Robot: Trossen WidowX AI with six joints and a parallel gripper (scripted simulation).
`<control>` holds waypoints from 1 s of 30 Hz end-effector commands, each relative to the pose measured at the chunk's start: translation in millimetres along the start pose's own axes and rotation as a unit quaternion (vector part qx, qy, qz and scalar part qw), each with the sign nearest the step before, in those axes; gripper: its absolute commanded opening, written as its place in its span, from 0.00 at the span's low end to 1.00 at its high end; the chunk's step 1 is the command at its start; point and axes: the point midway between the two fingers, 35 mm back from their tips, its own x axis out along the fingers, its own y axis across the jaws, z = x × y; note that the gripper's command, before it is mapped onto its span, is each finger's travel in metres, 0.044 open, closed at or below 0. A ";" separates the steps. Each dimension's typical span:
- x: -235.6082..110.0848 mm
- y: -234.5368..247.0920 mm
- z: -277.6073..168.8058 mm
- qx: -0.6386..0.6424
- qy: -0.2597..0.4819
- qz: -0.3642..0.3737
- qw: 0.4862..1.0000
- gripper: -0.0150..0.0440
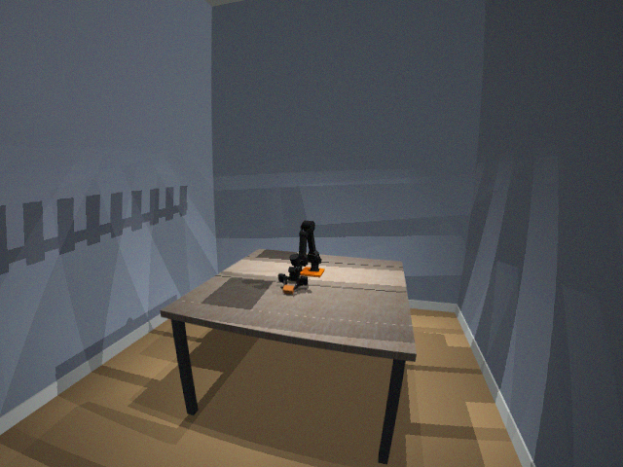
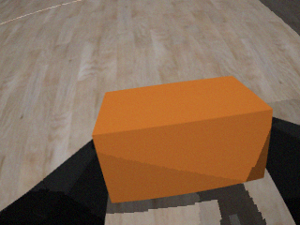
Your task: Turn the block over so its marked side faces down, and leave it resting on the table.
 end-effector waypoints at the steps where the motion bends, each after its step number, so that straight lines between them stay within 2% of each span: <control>1: -0.4 0.4 0.6 0.002 -0.003 0.001 1.000 0.25; 9: -0.4 0.4 0.6 0.002 -0.003 0.001 1.000 0.25; 25: -0.4 0.4 0.6 0.002 -0.003 0.001 1.000 0.97; 26: -0.4 0.4 0.6 0.002 -0.003 0.001 1.000 1.00; 30: -0.4 0.4 0.6 0.002 -0.003 0.001 1.000 1.00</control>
